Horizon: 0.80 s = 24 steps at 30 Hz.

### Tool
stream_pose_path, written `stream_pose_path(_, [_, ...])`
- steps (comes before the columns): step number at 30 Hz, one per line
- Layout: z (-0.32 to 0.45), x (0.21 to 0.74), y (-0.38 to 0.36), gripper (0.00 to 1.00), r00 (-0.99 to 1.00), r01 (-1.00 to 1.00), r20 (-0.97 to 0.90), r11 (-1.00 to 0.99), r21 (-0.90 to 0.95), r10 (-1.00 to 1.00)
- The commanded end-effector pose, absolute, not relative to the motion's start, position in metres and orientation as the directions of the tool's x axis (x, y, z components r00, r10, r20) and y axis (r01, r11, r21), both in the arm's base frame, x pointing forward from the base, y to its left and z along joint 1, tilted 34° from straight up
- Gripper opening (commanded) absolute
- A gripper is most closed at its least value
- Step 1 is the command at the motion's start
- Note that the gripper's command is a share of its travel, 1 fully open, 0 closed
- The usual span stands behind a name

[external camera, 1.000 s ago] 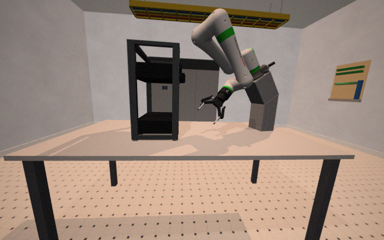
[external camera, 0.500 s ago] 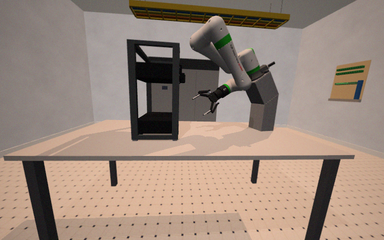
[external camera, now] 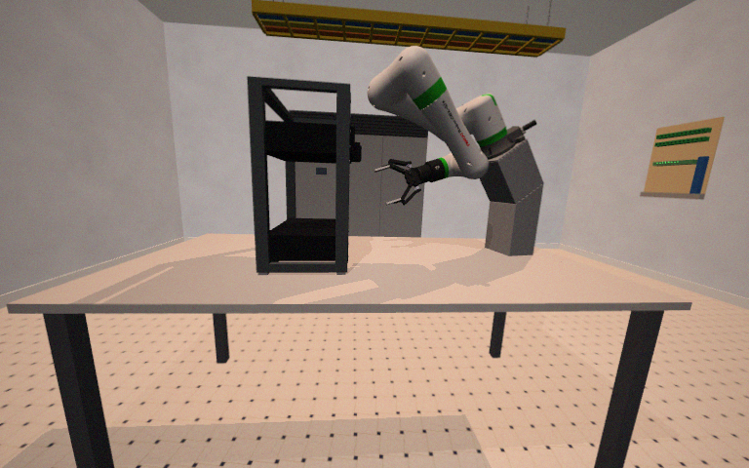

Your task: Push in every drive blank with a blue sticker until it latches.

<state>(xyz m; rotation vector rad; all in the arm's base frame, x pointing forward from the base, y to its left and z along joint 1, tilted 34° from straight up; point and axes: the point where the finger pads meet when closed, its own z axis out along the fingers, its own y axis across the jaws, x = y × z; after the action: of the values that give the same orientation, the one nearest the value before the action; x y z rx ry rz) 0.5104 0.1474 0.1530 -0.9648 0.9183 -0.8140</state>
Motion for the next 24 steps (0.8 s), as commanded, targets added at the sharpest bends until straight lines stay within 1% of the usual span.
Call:
stream_pose_path(1, [0.177, 0.498, 0.113, 1.0, 0.353, 0.255, -0.236, 0.336, -0.907, -0.905])
stream_pose_path(9, [0.211, 0.473, 0.071, 1.0, 0.299, 0.384, -0.177, 0.288, -0.877, -0.938])
stream_pose_path(24, [0.243, 0.442, 0.04, 1.0, 0.246, 0.496, -0.112, 0.224, -0.839, -0.963])
